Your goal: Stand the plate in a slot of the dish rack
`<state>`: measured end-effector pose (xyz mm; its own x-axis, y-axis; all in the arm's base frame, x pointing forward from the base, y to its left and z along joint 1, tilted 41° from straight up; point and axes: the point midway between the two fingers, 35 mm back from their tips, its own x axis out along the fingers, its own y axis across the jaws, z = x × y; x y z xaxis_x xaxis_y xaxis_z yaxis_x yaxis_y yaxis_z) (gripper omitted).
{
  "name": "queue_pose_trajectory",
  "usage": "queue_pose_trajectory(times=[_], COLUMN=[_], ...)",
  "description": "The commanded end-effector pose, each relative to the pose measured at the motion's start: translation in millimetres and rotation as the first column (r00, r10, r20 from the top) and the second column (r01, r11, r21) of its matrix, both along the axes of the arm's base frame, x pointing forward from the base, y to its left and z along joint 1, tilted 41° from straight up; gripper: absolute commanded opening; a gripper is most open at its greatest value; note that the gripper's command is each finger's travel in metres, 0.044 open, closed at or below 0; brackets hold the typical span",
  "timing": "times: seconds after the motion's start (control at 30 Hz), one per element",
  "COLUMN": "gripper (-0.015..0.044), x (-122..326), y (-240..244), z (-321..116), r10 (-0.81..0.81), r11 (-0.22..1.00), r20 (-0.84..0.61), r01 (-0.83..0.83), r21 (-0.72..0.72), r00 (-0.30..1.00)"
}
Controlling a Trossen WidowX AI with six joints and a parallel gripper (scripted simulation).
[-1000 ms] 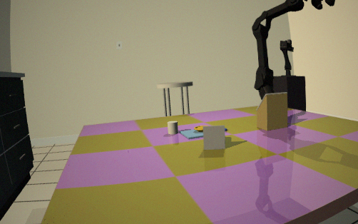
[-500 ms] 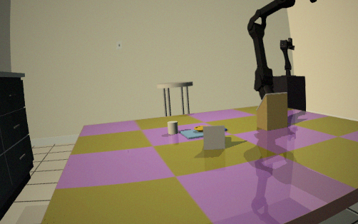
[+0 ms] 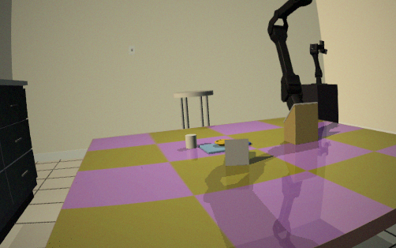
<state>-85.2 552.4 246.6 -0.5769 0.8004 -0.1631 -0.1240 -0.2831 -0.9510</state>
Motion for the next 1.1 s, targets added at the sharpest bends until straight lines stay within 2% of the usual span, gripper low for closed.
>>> queue_pose_trajectory(times=[0.0, 0.23, 0.53, 1.07], gripper=[0.0400, 0.0400, 0.0400, 0.0400], x=[43.2, 109.3, 190.1, 319.9], y=[2.8, -0.3, -19.4, -93.6], z=[-11.1, -31.5, -56.0, -101.1], r10=[-0.131, -0.333, -0.566, -0.893], r11=[0.988, 0.926, 0.784, 0.377], r20=[-0.030, -0.063, -0.077, -0.013], r01=[0.129, 0.313, 0.507, 0.732], r21=[-0.082, -0.212, -0.358, -0.568], r00=[0.991, 0.941, 0.821, 0.450])
